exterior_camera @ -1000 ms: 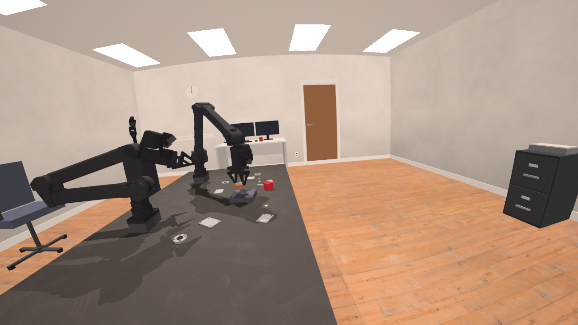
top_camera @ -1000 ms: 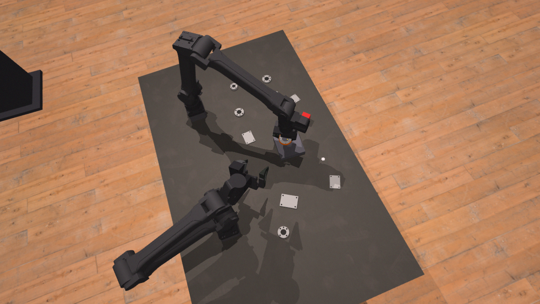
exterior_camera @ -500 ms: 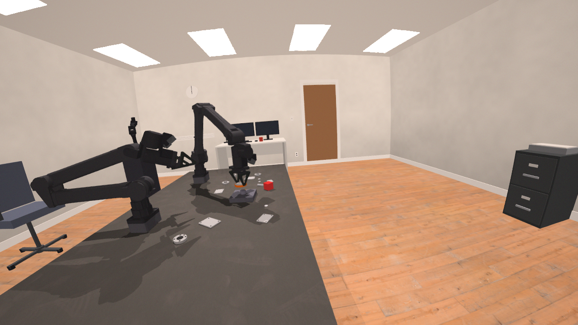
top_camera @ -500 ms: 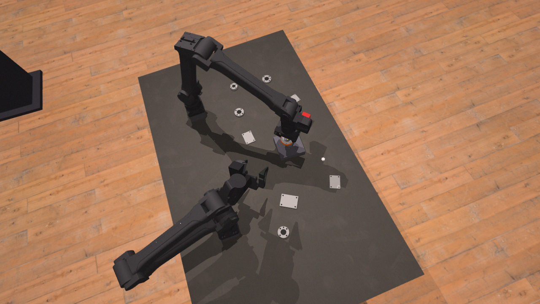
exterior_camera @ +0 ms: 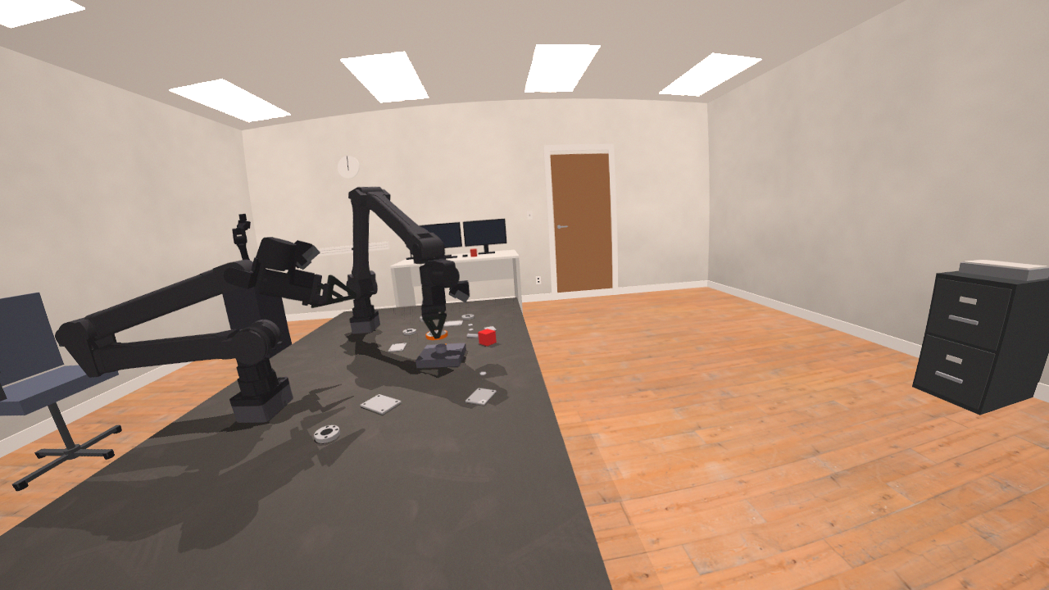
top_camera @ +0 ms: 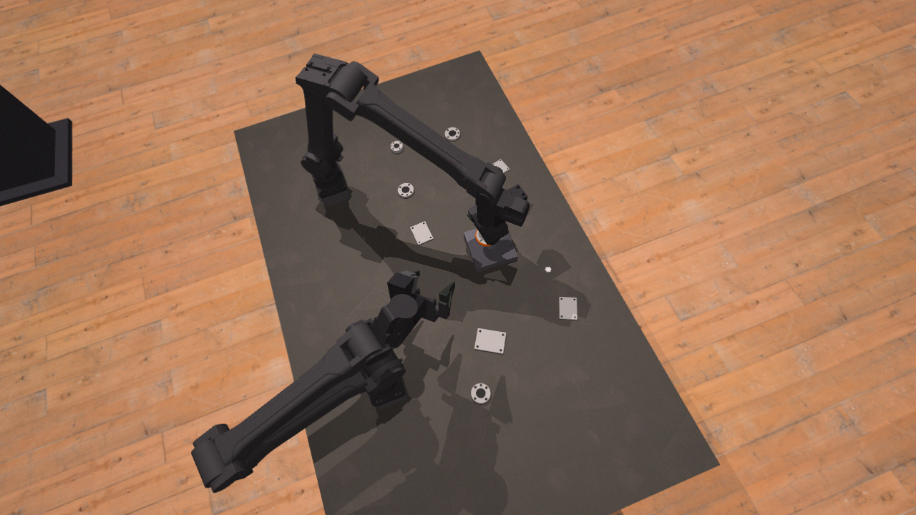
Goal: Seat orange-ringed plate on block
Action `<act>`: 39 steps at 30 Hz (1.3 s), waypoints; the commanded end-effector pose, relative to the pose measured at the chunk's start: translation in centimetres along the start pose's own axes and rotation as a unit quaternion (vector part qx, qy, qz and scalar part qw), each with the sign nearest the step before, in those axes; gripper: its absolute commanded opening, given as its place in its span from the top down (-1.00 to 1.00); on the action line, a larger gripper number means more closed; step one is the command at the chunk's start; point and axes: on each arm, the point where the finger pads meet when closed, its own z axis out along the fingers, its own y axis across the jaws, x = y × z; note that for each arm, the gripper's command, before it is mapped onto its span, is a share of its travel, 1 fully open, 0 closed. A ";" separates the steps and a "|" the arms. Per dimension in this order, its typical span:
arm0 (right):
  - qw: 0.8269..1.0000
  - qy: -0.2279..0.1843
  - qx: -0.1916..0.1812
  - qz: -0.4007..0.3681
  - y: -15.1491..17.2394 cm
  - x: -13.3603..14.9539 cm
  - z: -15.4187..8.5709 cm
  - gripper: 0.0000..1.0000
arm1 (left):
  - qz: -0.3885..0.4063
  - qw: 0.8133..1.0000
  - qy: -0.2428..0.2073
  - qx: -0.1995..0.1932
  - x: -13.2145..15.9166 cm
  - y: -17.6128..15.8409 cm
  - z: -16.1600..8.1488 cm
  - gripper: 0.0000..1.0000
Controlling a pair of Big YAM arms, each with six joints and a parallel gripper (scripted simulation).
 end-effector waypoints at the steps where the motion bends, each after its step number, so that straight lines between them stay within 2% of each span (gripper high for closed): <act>1: 1.000 -0.015 0.008 -0.010 -0.5 -2.2 -1.2 -1.00 | 0.084 0.996 -0.007 0.014 -0.6 -0.9 -1.3 -0.18; 4: 1.000 -0.015 0.008 -0.010 -0.5 -2.2 -1.2 -1.00 | 0.157 0.987 -0.013 0.019 -0.6 -1.0 -2.0 -0.18; 9: 1.000 -0.015 0.008 -0.010 -0.5 -2.2 -1.2 -1.00 | 0.264 0.964 -0.010 0.013 -0.6 -0.9 -1.4 -0.18; 16: 1.000 -0.015 0.008 -0.010 -0.5 -2.2 -1.2 -1.00 | 0.399 0.917 -0.013 0.013 -0.6 -0.9 -1.5 -0.18; 18: 1.000 -0.015 0.008 -0.010 -0.5 -2.2 -1.2 -1.00 | 0.399 0.917 -0.013 0.013 -0.6 -0.9 -1.5 -0.18; 20: 1.000 -0.015 0.008 -0.010 -0.5 -2.2 -1.2 -1.00 | 0.439 0.899 -0.014 0.012 -0.6 -0.9 -1.5 -0.18; 27: 1.000 -0.015 0.008 -0.010 -0.5 -2.2 -1.2 -1.00 | 0.576 0.817 -0.017 0.010 -0.6 -0.9 -1.7 -0.18; 33: 1.000 -0.015 0.008 -0.010 -0.5 -2.2 -1.2 -1.00 | 0.672 0.741 -0.019 0.009 -0.6 -0.9 -1.7 -0.18; 35: 1.000 -0.015 0.008 -0.010 -0.5 -2.2 -1.2 -1.00 | 0.672 0.741 -0.019 0.009 -0.6 -0.9 -1.7 -0.18; 37: 1.000 -0.015 0.008 -0.010 -0.5 -2.2 -1.2 -1.00 | 0.703 0.711 -0.020 0.008 -0.6 -0.9 -1.8 -0.18; 39: 1.000 -0.015 0.008 -0.010 -0.5 -2.2 -1.2 -1.00 | 0.742 0.670 -0.021 0.007 -0.6 -1.0 -1.8 -0.18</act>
